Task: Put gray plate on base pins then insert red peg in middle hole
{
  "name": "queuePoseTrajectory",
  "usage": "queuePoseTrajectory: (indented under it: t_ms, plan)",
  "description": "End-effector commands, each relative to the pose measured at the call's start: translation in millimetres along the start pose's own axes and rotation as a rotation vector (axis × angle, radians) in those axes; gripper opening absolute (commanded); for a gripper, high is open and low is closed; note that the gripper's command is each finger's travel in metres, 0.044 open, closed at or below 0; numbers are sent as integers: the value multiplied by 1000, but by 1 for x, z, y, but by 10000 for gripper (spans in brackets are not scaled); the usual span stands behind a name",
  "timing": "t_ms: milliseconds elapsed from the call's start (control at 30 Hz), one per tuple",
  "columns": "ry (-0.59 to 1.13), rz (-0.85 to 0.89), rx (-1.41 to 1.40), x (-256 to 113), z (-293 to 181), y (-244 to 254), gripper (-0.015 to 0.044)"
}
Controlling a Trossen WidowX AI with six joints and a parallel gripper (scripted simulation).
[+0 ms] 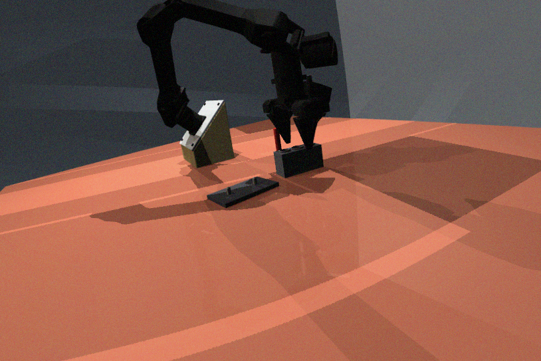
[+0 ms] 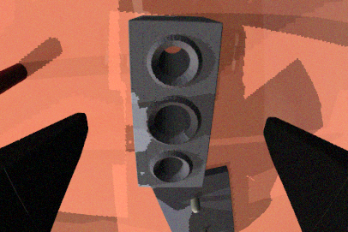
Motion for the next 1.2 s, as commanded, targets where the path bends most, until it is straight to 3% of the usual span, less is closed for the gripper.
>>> queuePoseTrajectory:
  t_ms: [0, 867, 1167]
  plan:
    - [7, 5, -11, 9, 1, 1, 440]
    - [10, 5, -11, 48, -1, 3, 440]
    - [10, 5, -11, 48, -1, 3, 204]
Point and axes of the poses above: the point midway between the two fingers, 35 mm back from their tips, its own x axis out along the fingers, its own y axis across the jaws, z = x × y, the point moved 1 cm from there along -x, back along the fingers, and after that the axes turned 15 degrees about -x, right-handed, at the moved point
